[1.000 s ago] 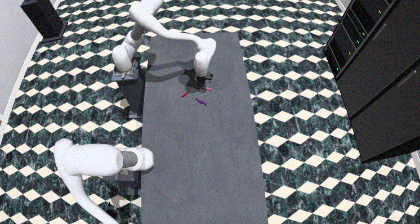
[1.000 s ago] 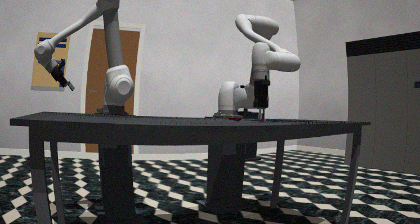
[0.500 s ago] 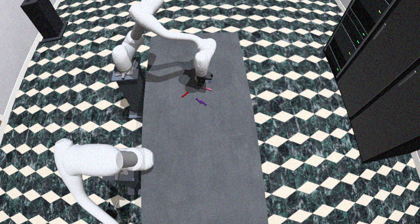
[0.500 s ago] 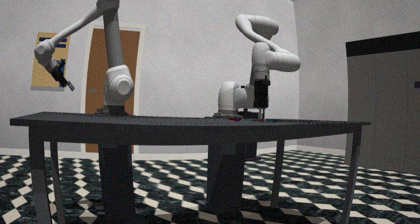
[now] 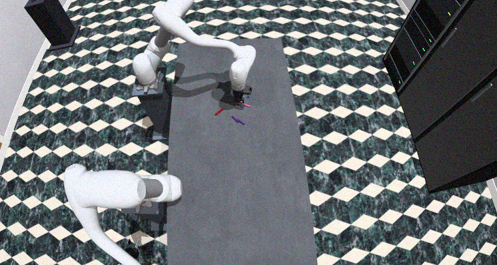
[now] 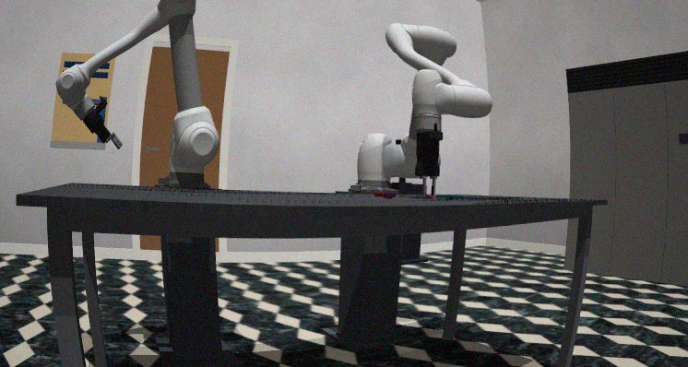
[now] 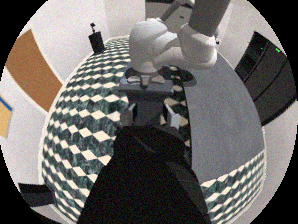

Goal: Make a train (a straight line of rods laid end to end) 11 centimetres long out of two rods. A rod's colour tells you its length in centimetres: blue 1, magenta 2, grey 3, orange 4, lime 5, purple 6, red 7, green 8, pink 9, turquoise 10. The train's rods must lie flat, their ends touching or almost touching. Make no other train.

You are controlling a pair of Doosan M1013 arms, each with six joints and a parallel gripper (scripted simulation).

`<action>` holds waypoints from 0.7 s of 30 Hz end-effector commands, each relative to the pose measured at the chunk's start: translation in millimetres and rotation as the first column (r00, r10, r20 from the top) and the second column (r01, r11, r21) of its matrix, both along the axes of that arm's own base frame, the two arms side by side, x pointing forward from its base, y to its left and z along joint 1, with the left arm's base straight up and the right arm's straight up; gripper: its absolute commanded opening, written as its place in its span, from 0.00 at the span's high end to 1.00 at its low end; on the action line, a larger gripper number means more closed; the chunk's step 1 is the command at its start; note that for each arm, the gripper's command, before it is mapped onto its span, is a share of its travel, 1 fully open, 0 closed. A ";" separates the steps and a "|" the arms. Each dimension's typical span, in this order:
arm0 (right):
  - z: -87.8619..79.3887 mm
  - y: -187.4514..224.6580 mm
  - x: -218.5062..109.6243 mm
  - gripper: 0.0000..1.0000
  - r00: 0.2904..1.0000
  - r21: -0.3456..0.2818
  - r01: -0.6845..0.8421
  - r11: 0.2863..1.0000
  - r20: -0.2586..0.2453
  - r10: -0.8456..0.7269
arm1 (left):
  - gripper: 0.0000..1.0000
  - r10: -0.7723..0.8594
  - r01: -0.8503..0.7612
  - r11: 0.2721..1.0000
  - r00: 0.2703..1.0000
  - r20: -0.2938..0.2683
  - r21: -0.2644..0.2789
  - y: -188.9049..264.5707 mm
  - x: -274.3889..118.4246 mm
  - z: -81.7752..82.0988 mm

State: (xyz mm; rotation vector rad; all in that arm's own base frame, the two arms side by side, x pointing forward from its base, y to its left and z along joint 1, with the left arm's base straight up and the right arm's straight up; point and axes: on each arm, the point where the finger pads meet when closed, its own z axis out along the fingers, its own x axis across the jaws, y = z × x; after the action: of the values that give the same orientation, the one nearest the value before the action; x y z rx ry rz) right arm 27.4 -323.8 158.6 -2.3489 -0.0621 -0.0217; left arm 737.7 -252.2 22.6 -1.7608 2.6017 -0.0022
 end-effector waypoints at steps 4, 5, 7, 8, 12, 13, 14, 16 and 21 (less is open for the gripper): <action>0.2 0.3 2.1 0.00 1.000 -0.007 0.012 1.000 0.003 -0.012 | 0.46 -0.003 0.003 1.000 1.000 0.000 0.002 -1.8 -2.5 -2.3; 0.2 0.3 2.1 0.00 1.000 -0.007 0.012 1.000 0.003 -0.012 | 0.46 -0.003 0.003 1.000 1.000 0.000 0.002 -1.8 -2.5 -2.3; 0.2 0.3 2.1 0.00 1.000 -0.007 0.012 1.000 0.003 -0.012 | 0.46 -0.003 0.003 1.000 1.000 0.000 0.002 -1.8 -2.5 -2.3; 0.2 0.3 2.1 0.00 1.000 -0.007 0.012 1.000 0.003 -0.012 | 0.46 -0.003 0.003 1.000 1.000 0.000 0.002 -1.8 -2.5 -2.3; 0.2 0.3 2.1 0.00 1.000 -0.007 0.012 1.000 0.003 -0.012 | 0.46 -0.003 0.003 1.000 1.000 -0.001 0.002 -1.7 -2.7 0.9; 0.2 0.3 2.1 0.00 1.000 -0.007 0.012 1.000 0.003 -0.012 | 0.46 -0.003 0.003 1.000 1.000 -0.002 0.003 -1.6 -2.9 3.5; 0.2 0.3 2.1 0.00 1.000 -0.007 0.012 1.000 0.003 -0.012 | 0.46 -0.003 0.003 1.000 1.000 0.000 0.002 -1.9 -2.1 6.5; 0.2 0.3 2.1 0.00 1.000 -0.007 0.012 1.000 0.003 -0.012 | 0.46 -0.003 0.003 1.000 1.000 0.003 0.001 -2.8 0.1 13.5; 0.2 0.3 2.1 0.00 1.000 -0.007 0.012 1.000 0.003 -0.012 | 0.46 -0.003 0.003 1.000 1.000 0.003 0.001 -2.8 0.0 35.3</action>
State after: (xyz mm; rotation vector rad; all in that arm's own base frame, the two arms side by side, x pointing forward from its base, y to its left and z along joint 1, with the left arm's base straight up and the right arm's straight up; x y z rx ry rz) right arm 27.4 -323.8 158.6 -2.3489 -0.0621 -0.0217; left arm 735.7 -251.4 38.6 -1.7616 2.6030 0.0012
